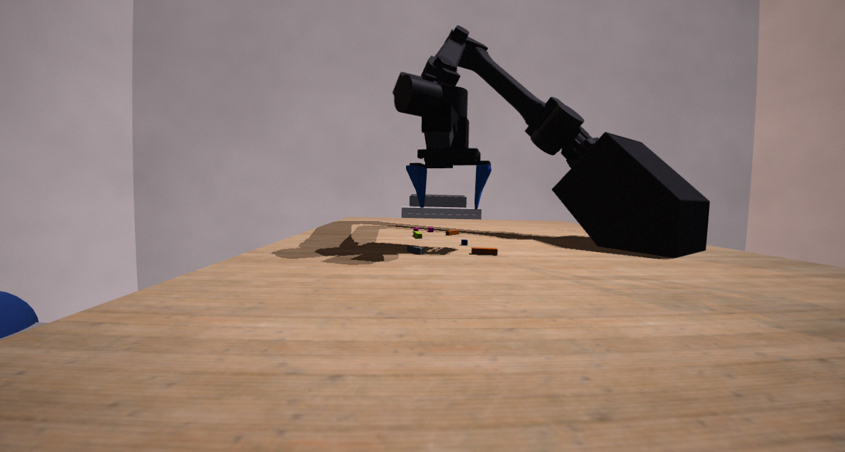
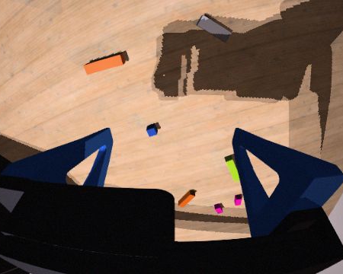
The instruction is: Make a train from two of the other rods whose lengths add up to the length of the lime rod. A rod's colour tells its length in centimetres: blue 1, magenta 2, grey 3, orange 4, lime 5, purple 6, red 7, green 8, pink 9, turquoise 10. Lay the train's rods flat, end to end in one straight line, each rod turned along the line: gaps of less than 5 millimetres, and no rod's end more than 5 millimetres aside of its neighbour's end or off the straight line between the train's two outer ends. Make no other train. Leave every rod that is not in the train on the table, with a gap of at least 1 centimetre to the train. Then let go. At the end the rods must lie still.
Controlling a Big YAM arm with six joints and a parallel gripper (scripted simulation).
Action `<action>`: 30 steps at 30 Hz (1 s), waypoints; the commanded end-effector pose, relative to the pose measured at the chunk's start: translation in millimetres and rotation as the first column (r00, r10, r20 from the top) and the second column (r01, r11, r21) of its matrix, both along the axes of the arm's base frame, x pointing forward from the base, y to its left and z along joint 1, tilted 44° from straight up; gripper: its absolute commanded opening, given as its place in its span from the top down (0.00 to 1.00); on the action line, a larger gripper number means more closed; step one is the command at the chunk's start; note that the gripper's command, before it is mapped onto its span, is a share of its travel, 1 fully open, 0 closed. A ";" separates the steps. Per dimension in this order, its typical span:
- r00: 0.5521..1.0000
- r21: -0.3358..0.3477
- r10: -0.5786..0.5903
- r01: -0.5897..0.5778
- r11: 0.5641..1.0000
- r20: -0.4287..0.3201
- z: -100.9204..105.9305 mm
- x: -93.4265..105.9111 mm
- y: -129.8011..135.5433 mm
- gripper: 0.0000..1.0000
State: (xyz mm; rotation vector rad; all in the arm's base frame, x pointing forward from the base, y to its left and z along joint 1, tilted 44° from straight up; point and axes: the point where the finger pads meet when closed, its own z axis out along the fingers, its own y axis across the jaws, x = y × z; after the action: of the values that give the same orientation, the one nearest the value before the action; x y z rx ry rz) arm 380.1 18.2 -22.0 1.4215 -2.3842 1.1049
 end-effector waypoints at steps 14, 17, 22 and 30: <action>0.923 0.133 -0.284 0.258 0.957 0.260 -10.3 -6.3 19.1 0.00; 0.911 0.145 -0.307 0.276 0.950 0.276 -11.5 -7.7 19.2 0.00; 0.908 0.152 -0.310 0.276 0.949 0.284 -8.6 -6.5 19.9 0.00; 0.908 0.152 -0.310 0.276 0.949 0.283 -8.6 -6.5 19.9 0.00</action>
State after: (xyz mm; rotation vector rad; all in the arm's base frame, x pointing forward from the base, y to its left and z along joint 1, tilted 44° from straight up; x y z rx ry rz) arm 373.2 25.7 -31.6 0.8932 -2.7846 1.1911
